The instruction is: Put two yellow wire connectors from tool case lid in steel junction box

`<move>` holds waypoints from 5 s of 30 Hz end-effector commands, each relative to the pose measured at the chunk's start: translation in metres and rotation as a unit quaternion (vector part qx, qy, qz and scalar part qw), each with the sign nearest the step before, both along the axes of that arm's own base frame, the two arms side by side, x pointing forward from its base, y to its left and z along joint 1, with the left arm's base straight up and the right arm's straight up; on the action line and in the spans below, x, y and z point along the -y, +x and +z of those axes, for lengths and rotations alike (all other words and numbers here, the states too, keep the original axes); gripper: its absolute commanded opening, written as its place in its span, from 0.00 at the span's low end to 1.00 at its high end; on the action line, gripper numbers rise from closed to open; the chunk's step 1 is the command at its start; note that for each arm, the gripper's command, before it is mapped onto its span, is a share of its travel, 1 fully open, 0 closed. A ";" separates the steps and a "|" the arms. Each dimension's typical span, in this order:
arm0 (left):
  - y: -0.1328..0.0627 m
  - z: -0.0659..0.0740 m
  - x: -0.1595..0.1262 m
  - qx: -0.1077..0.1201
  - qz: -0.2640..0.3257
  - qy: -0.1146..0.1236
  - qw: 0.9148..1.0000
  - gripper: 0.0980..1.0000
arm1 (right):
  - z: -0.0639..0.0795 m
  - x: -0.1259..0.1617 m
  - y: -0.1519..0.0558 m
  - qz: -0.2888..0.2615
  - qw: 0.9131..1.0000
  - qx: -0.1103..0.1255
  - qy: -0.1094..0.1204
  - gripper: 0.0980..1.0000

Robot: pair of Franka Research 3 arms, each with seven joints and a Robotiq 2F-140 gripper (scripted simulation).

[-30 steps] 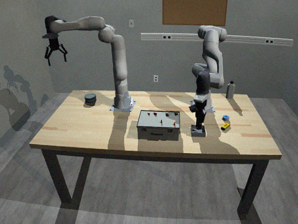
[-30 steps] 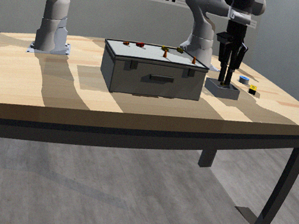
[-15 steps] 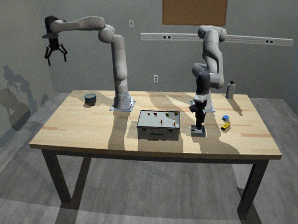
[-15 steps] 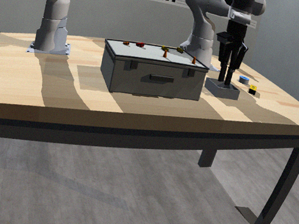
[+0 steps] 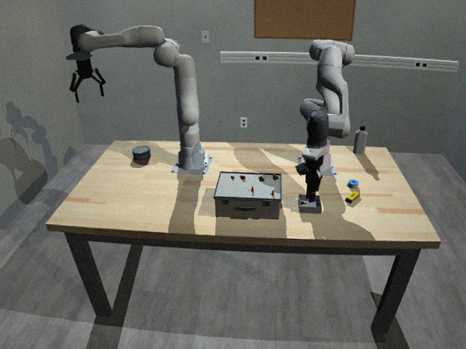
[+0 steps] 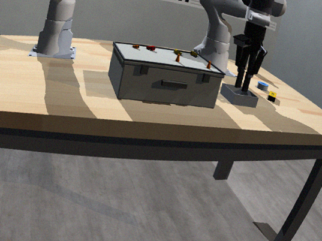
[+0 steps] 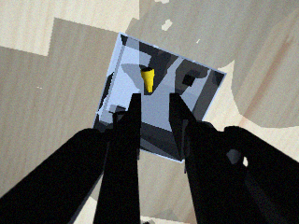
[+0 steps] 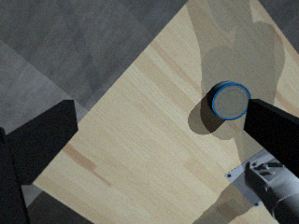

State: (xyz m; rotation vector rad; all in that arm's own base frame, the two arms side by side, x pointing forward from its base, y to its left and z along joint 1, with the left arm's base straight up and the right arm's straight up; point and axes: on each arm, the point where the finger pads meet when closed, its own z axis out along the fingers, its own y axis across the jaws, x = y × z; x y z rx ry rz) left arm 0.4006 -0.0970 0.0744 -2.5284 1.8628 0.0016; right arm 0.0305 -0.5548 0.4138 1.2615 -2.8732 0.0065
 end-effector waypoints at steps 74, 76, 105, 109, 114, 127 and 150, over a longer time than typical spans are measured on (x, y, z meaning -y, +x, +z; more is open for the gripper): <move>-0.090 0.125 0.163 0.000 -0.129 -0.001 0.992 0.17 | 0.000 0.000 0.000 0.000 1.000 0.000 0.000 1.00; -0.090 0.112 0.163 0.000 -0.129 -0.001 0.992 0.17 | 0.000 0.000 0.000 0.000 1.000 0.000 0.000 1.00; -0.090 0.088 0.163 0.000 -0.129 -0.001 0.992 0.17 | 0.000 0.000 0.000 0.000 1.000 0.000 0.000 1.00; -0.090 0.088 0.163 0.000 -0.129 -0.001 0.992 0.17 | 0.000 0.000 0.000 0.000 1.000 0.000 0.000 1.00; -0.090 0.088 0.163 0.000 -0.129 -0.001 0.992 0.17 | 0.000 0.000 0.000 0.000 1.000 0.000 0.000 1.00; -0.091 0.088 0.163 0.000 -0.129 -0.001 0.992 0.17 | 0.000 0.000 0.000 0.000 1.000 0.000 0.000 1.00; -0.091 0.069 0.163 0.000 -0.129 -0.001 0.992 0.17 | 0.000 0.000 0.000 0.000 1.000 0.000 0.000 1.00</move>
